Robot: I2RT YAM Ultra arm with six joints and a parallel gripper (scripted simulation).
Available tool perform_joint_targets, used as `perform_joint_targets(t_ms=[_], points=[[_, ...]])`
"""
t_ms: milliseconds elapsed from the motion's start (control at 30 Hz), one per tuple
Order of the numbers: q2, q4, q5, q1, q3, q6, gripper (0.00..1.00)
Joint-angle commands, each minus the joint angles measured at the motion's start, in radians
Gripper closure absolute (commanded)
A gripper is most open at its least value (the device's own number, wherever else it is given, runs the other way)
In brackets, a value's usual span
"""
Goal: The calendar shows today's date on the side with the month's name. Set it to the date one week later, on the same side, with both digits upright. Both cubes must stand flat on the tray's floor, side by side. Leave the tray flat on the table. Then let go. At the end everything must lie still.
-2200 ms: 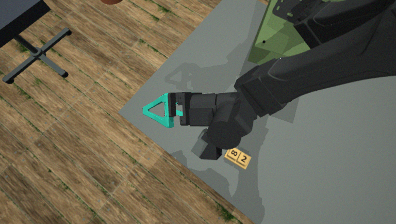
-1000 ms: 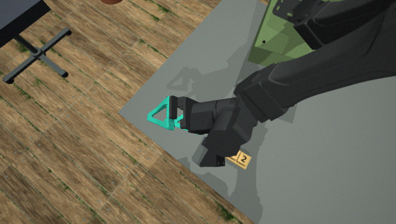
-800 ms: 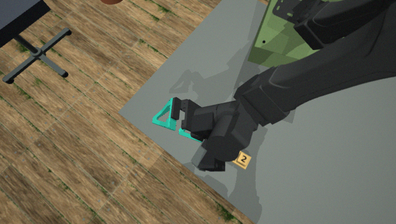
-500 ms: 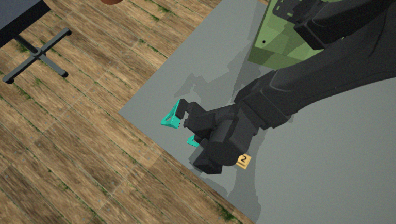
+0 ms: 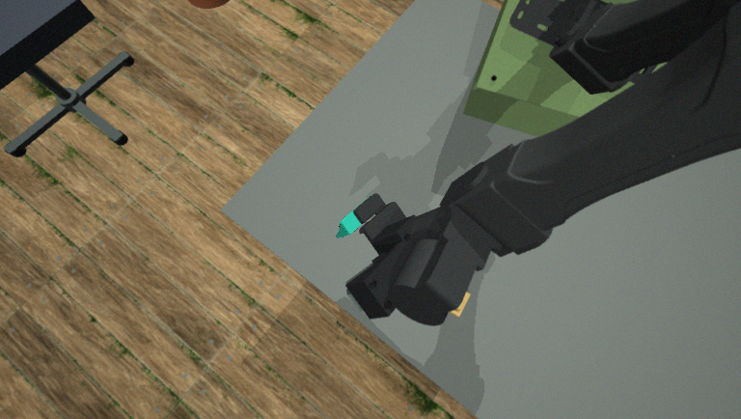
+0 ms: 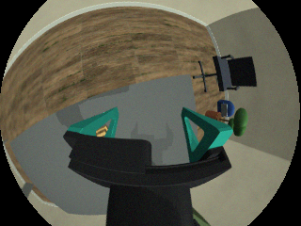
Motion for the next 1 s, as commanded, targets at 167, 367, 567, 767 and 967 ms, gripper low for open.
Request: perform_joint_targets(t_ms=[167, 367, 567, 767, 967], points=[[-0.012, -0.123, -0.087, 0.022, 0.029, 0.332, 0.00], [-0.012, -0.198, -0.147, 0.043, 0.051, 0.534, 0.00], [-0.013, -0.257, -0.193, 0.059, 0.068, 0.692, 0.00], [-0.014, -0.336, -0.255, 0.081, 0.091, 0.903, 0.00], [-0.014, -0.400, -0.305, 0.099, 0.109, 1.076, 0.00]])
